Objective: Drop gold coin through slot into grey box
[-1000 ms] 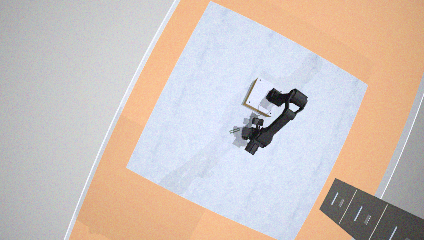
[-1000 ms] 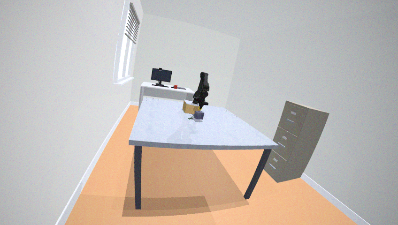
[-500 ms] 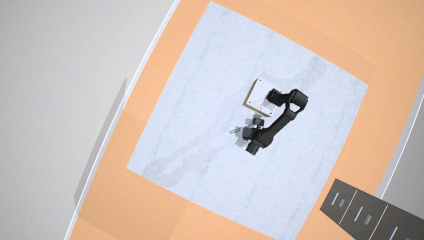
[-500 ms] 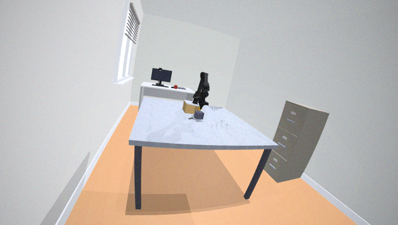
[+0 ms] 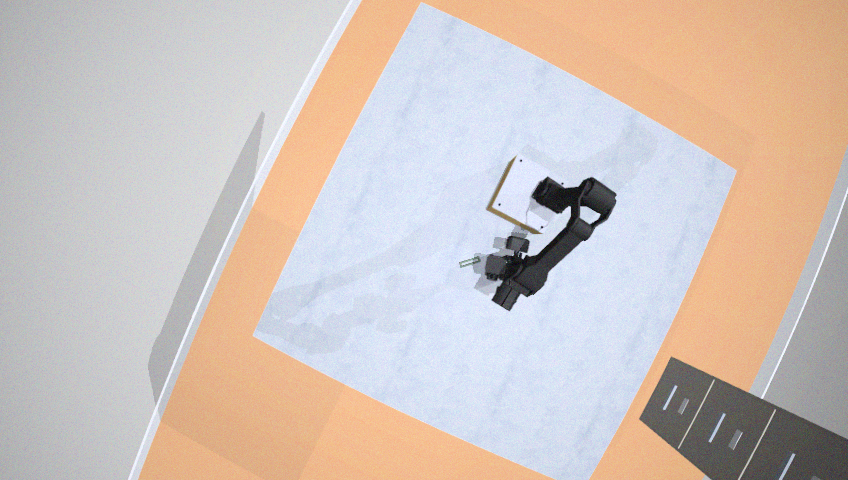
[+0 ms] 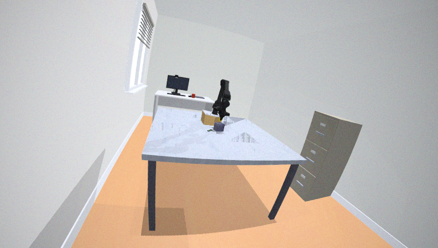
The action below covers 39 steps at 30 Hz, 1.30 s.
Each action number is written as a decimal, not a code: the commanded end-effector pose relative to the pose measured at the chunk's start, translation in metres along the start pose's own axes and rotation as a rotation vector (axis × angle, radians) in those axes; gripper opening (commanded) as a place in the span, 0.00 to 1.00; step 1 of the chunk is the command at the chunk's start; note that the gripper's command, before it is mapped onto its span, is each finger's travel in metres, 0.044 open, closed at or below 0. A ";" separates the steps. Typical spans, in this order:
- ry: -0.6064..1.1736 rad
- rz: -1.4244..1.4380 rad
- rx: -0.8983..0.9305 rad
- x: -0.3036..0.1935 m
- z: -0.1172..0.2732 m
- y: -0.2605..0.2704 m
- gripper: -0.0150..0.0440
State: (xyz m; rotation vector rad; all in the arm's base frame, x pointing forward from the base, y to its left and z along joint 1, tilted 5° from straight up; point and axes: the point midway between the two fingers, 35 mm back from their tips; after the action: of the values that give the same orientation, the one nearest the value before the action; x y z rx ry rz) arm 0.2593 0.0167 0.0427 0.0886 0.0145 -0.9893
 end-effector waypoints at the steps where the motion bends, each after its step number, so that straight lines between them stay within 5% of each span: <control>1: 0.000 0.002 0.001 0.000 -0.002 0.000 0.25; 37: 0.000 -0.003 0.001 -0.001 -0.019 0.000 0.25; 39: -0.001 0.001 0.002 0.000 -0.017 0.001 0.34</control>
State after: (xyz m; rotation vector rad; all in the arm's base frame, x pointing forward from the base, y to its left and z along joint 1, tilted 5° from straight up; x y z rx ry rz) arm 0.2598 0.0187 0.0256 0.0896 0.0134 -0.9887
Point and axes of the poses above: the point midway between the two fingers, 35 mm back from their tips, its own z axis back along the fingers, its own y axis across the jaws, x = y × z, and after that the axes turned 13 degrees about z, right-handed
